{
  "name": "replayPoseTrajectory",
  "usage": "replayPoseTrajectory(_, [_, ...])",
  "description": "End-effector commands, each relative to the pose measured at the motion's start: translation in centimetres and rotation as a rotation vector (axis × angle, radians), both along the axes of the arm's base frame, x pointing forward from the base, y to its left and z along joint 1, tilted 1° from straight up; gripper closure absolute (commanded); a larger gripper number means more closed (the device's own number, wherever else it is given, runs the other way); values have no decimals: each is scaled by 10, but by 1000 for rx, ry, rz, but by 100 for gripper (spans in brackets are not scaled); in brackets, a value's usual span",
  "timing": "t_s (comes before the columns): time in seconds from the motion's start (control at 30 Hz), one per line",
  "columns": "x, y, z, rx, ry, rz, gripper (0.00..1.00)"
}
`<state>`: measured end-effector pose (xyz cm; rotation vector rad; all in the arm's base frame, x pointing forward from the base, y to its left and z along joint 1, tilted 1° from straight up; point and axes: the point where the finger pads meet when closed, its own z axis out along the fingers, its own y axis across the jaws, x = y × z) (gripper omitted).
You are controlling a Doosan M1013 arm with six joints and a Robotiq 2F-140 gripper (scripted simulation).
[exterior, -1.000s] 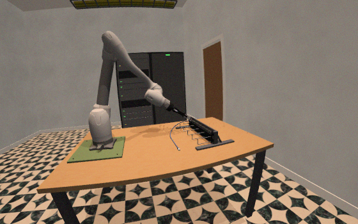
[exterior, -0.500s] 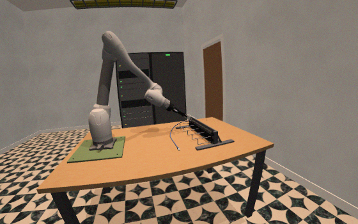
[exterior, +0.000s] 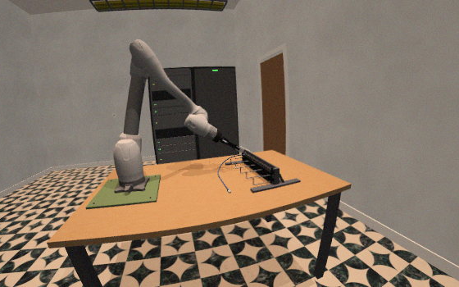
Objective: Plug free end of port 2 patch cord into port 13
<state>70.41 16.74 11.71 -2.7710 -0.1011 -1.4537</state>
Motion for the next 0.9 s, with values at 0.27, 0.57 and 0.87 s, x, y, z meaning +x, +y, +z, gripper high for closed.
replayPoseTrajectory(0.27, [-66, -3, 46, 0, 0, 0, 100])
replayPoseTrajectory(0.57, [-102, -5, 71, 0, 0, 0, 100])
replayPoseTrajectory(0.87, [-111, -5, 77, 0, 0, 0, 100])
